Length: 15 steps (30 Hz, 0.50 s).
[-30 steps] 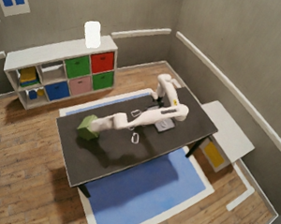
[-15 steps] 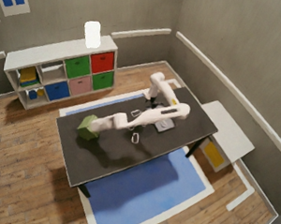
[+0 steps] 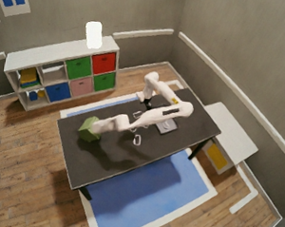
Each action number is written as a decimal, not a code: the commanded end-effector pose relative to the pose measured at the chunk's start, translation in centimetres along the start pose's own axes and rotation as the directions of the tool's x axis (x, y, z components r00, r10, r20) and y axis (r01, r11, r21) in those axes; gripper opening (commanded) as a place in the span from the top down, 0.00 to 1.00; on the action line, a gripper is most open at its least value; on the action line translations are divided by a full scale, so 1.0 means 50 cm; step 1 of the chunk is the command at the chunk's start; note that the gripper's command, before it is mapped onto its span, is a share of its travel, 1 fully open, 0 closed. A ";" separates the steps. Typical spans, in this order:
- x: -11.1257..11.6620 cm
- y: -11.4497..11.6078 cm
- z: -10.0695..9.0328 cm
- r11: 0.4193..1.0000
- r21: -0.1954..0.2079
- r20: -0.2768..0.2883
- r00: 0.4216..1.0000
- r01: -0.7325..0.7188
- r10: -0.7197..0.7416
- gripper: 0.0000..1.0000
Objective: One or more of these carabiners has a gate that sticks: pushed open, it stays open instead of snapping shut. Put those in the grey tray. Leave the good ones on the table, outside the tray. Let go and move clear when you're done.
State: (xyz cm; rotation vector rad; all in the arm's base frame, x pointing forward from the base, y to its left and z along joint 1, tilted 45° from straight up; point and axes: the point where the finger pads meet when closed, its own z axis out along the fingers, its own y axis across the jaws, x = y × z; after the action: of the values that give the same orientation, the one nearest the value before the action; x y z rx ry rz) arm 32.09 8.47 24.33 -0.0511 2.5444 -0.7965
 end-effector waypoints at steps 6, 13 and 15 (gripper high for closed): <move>0.125 -0.011 -0.071 1.000 -0.001 0.006 1.000 0.001 -0.001 0.00; 0.176 -0.015 -0.097 1.000 -0.001 0.006 1.000 0.001 -0.001 0.00; 0.176 -0.015 -0.097 1.000 -0.001 0.006 1.000 0.001 -0.001 0.00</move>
State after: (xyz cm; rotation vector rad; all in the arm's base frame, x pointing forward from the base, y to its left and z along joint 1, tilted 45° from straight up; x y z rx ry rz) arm 22.65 8.17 24.25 -0.0296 2.5582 -0.8092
